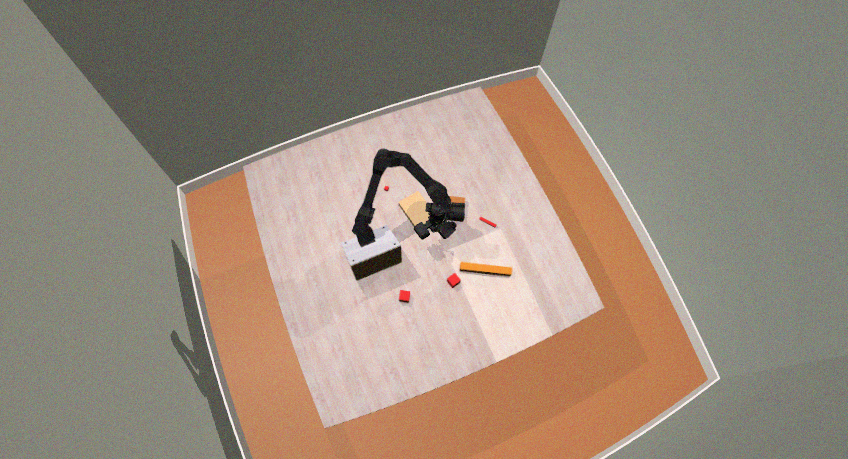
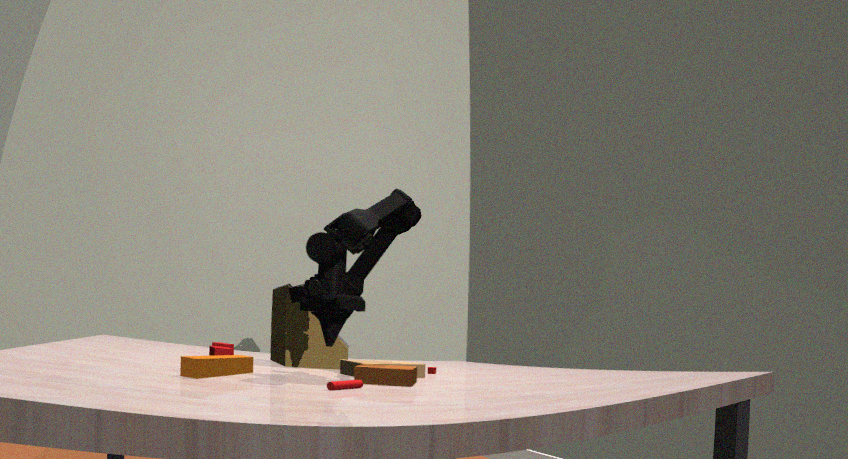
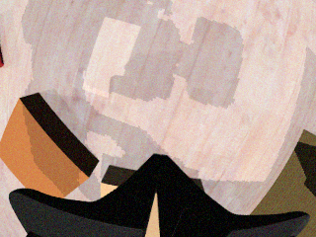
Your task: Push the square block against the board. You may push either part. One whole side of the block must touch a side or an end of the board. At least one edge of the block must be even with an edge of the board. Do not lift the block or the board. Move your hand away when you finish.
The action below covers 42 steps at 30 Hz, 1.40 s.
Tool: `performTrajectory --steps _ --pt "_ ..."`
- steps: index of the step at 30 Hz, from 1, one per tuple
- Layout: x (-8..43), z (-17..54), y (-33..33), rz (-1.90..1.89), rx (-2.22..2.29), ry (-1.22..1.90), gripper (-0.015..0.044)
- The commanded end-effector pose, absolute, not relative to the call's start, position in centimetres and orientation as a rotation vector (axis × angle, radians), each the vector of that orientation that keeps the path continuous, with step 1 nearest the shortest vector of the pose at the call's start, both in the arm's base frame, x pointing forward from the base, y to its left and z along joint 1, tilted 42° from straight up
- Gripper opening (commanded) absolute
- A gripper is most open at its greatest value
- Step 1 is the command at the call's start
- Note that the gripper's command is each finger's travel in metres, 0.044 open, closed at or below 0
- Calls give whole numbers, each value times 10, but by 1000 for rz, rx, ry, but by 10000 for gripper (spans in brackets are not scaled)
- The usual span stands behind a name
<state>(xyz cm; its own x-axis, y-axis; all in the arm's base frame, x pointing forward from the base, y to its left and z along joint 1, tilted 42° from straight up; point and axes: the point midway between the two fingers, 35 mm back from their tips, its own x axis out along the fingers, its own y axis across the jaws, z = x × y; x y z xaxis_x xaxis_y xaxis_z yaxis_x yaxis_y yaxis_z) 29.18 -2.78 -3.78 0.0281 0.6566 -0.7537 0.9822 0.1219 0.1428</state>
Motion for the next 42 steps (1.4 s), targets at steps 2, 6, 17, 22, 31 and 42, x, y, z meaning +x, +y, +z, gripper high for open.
performTrajectory --steps 2,6,17,22,31,42 --pt "287 -26 -17 -497 1523 1715 0" --pt "281 -11 -4 -377 1424 1711 0" --pt "260 23 32 -55 1147 1676 0" --pt "248 36 47 87 1020 1647 0" --pt "222 55 71 334 789 1576 0" --pt "185 69 96 621 508 1455 0"
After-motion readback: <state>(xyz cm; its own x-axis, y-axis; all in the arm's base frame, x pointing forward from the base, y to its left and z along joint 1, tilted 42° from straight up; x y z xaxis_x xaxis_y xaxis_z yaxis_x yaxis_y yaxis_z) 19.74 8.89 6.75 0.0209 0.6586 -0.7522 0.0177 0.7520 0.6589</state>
